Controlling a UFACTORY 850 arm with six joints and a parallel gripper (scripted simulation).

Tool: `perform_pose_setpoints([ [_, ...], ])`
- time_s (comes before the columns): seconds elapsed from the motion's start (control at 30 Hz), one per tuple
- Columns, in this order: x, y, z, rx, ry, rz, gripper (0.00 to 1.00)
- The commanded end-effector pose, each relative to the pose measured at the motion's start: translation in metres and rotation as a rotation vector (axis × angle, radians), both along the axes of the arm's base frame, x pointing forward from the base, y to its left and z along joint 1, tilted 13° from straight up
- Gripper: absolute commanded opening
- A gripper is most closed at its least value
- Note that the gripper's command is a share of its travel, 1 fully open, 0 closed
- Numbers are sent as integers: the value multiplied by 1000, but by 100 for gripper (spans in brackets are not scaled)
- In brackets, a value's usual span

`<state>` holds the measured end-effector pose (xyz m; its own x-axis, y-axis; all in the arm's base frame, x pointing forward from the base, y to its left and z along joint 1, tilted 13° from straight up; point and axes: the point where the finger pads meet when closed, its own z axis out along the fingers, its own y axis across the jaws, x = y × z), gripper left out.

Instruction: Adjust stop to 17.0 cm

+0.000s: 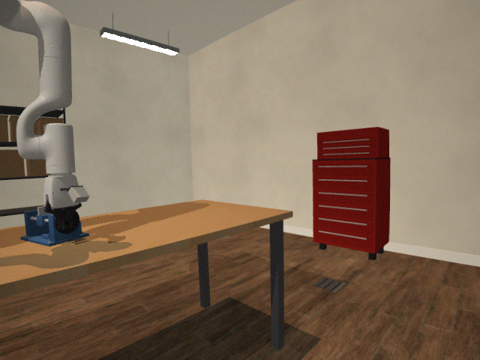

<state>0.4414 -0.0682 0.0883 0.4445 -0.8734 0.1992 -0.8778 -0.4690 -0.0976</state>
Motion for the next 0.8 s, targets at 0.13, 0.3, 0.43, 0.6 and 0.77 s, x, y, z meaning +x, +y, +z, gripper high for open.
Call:
perform_pose_setpoints([
  [0.13, 0, 0, 2, -1, 1, 0, 6],
  [0.3, 0, 0, 3, -1, 1, 0, 6],
  [0.43, 0, 0, 3, -1, 1, 0, 6],
  [0.6, 0, 0, 4, -1, 1, 0, 6],
  [0.77, 0, 0, 4, -1, 1, 0, 6],
])
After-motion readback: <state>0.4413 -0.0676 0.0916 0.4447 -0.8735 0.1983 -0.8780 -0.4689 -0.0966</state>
